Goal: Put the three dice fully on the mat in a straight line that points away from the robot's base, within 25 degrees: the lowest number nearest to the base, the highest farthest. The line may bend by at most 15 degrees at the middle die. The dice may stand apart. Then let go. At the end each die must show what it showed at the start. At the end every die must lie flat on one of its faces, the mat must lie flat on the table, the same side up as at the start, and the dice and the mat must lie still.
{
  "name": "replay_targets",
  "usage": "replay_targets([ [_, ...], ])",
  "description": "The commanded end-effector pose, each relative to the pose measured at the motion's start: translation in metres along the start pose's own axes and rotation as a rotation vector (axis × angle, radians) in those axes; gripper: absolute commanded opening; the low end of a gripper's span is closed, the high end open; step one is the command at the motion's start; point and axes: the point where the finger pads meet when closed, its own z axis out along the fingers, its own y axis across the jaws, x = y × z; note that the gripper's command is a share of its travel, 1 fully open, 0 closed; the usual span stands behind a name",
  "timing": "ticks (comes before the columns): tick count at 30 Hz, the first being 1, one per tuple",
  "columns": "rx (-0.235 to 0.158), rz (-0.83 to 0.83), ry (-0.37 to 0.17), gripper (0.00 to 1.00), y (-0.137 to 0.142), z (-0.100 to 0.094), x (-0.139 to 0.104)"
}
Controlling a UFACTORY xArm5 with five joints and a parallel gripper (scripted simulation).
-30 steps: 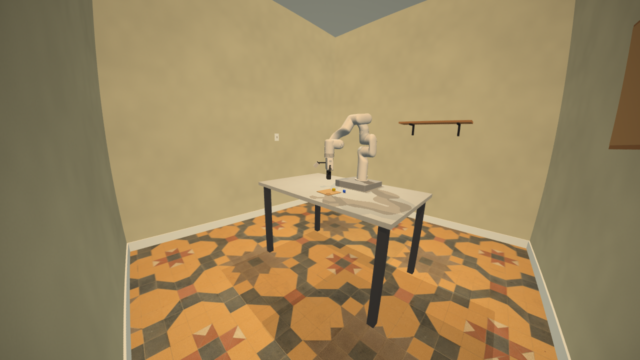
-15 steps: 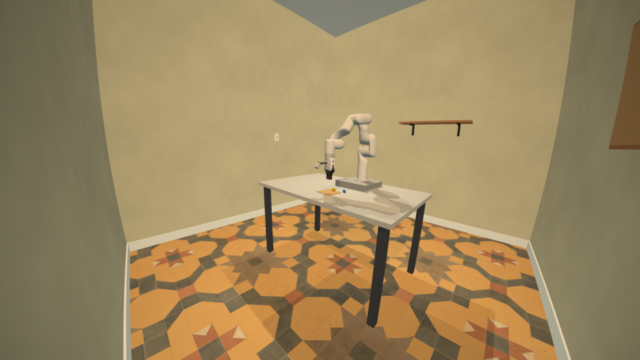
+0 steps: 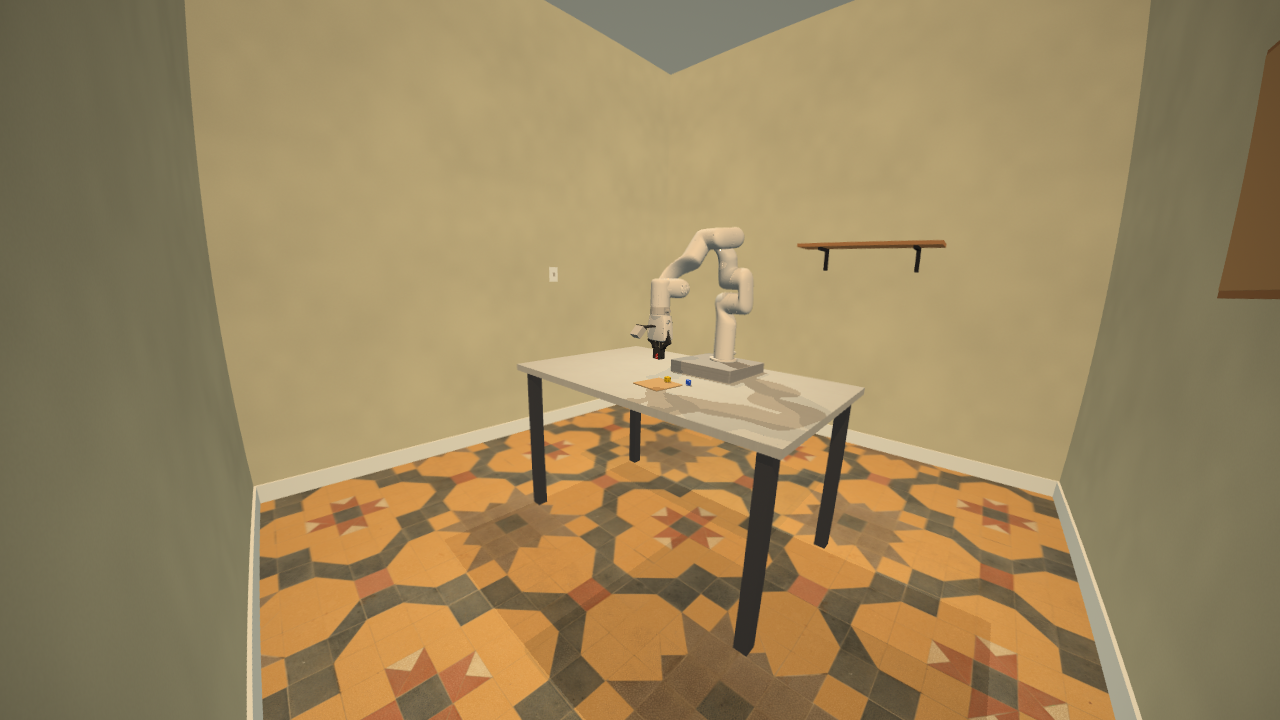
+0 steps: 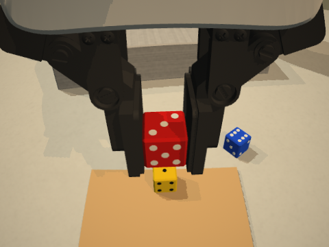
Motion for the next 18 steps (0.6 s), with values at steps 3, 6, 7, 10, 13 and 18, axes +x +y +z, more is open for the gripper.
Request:
replay_targets([
  [3,0.0,-0.003,0.004,0.15,-0.0001,-0.0013,0.0013],
  [6,0.0,-0.003,0.004,0.15,-0.0001,-0.0013,0.0013],
  [7,0.0,-0.003,0.004,0.15,-0.0001,-0.0013,0.0013],
  [10,0.0,-0.003,0.004,0.15,-0.0001,-0.0013,0.0013],
  [13,0.0,-0.003,0.004,0.15,-0.0001,-0.0008,0.0013],
  [18,0.0,-0.003,0.004,0.15,0.0,0.0059,0.0012],
])
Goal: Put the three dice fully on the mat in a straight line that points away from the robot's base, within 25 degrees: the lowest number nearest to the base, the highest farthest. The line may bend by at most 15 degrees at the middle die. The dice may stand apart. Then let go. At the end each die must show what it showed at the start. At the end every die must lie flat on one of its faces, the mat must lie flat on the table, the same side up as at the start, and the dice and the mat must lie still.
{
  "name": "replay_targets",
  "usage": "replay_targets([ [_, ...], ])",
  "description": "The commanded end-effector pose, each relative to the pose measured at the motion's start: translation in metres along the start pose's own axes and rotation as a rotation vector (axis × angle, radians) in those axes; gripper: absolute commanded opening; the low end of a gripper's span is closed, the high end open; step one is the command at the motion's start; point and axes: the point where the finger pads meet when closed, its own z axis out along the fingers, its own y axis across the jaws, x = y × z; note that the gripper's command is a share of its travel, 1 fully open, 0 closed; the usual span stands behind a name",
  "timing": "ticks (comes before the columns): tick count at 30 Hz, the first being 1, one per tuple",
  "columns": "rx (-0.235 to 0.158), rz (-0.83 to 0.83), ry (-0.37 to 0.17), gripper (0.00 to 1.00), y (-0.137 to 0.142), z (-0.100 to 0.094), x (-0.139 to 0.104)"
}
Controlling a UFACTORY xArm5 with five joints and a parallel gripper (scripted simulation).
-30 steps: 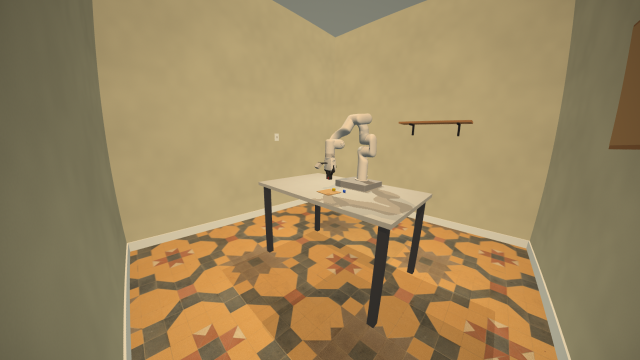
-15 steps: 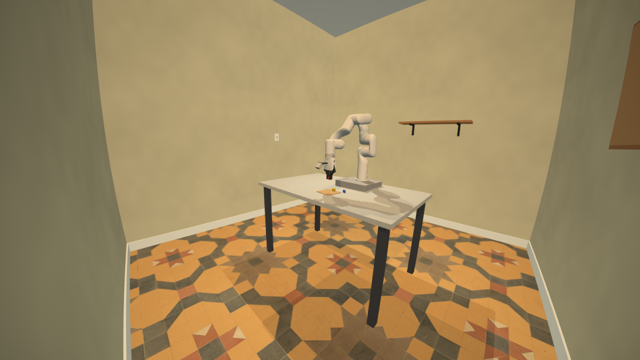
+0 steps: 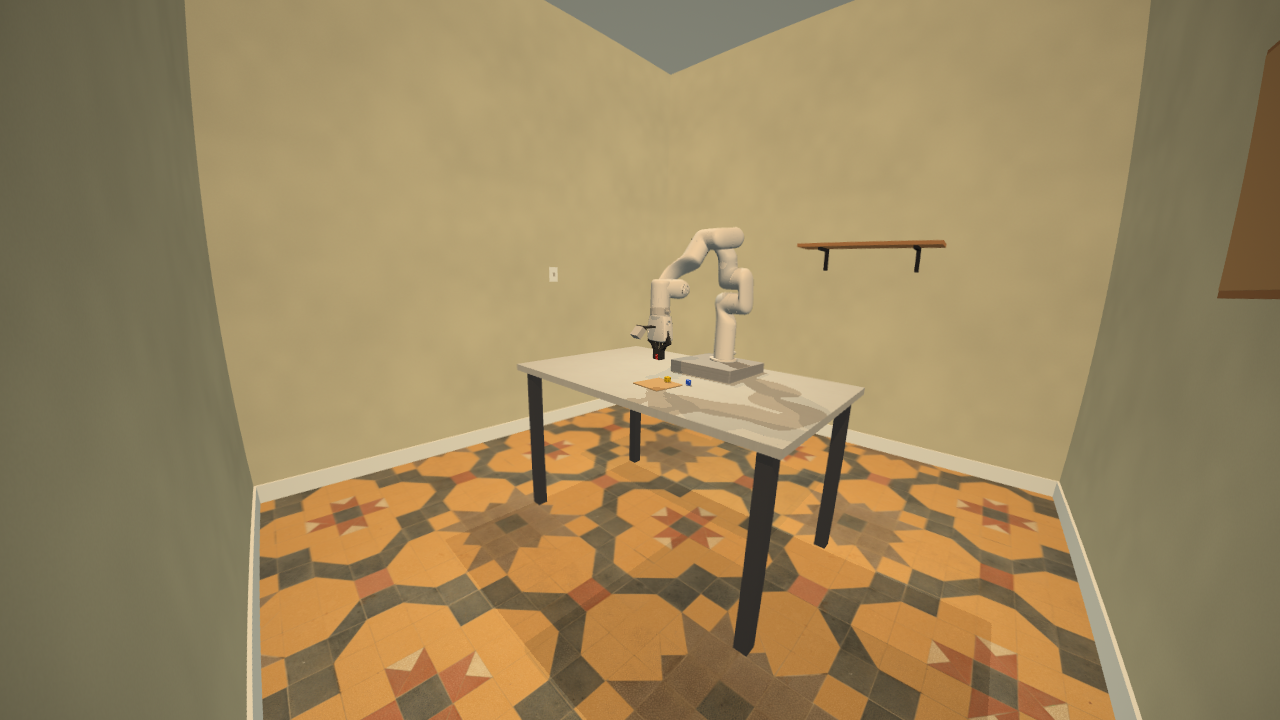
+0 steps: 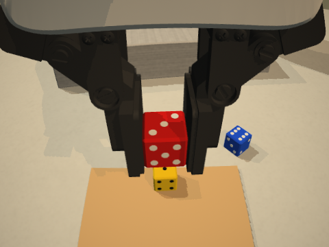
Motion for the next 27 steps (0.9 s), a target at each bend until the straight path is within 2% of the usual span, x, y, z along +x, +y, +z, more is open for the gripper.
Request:
replay_targets([
  [1,0.0,0.0,0.003,0.15,0.0,0.006,0.001],
  [3,0.0,0.0,0.003,0.15,0.0,0.006,0.001],
  [6,0.0,0.0,0.003,0.15,0.0,0.016,0.001],
  [18,0.0,0.0,0.003,0.15,0.0,0.073,0.001],
  [20,0.0,0.0,0.003,0.15,0.0,0.073,0.001],
  [27,0.0,0.0,0.003,0.15,0.0,0.09,0.001],
])
